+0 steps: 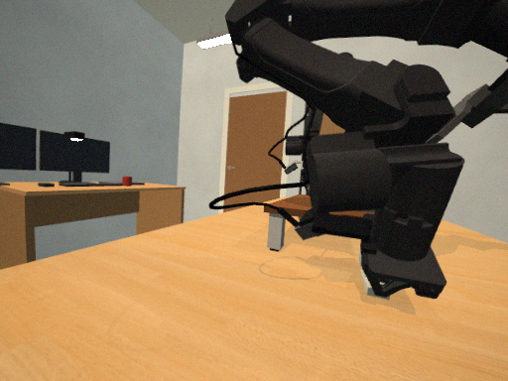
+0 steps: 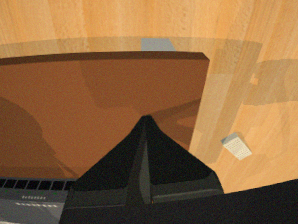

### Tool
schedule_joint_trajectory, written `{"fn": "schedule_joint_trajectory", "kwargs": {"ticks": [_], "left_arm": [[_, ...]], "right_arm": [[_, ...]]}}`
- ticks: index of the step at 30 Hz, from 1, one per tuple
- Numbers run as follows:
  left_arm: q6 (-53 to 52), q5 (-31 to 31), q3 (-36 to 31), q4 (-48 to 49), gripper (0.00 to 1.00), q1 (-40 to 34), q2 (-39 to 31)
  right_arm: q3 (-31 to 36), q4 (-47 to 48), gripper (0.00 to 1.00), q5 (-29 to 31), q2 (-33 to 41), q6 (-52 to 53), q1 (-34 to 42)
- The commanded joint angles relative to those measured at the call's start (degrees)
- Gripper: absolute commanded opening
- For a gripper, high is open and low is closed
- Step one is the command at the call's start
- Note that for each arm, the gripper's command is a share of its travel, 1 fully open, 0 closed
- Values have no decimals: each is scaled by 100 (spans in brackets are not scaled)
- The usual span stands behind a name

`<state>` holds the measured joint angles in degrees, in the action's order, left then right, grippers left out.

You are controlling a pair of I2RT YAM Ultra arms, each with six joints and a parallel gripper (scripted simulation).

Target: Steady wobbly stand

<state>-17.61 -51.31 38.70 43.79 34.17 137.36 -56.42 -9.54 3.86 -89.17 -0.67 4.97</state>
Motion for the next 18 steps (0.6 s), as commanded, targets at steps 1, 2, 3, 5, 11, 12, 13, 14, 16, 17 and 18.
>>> {"fn": "schedule_joint_trajectory", "kwargs": {"ticks": [1, 2, 3, 5, 11, 12, 13, 14, 16, 17, 18], "left_arm": [[90, -33, -177, 149, 0, -36, -63], [102, 50, -184, 164, 0, -45, -89], [114, 20, -206, 182, 0, -53, -115], [92, -74, -209, 172, 0, -14, -60], [185, -8, -233, 270, 0, -113, -47], [196, 77, -248, 285, 0, -122, -47], [207, 90, -283, 300, 0, -130, -68], [221, 51, -258, 319, 0, -136, -82], [244, 78, -283, 351, 0, -158, -127], [255, 95, -290, 367, 0, -169, -151], [267, 122, -297, 383, 0, -177, -176]], "right_arm": [[-81, 178, 0, -18, -144, -39, -58], [-82, 178, 0, -18, -144, -39, -58], [-82, 178, 0, -18, -144, -39, -58], [-82, 178, 0, -18, -144, -39, -58], [-82, 178, 0, -18, -144, -39, -58], [-81, 178, 0, -18, -144, -39, -58], [-81, 178, 0, -18, -144, -39, -58], [-81, 178, 0, -18, -144, -39, -58], [-82, 178, 0, -18, -144, -39, -58], [-81, 178, 0, -18, -144, -39, -58], [-82, 178, 0, -18, -144, -39, -58]]}}
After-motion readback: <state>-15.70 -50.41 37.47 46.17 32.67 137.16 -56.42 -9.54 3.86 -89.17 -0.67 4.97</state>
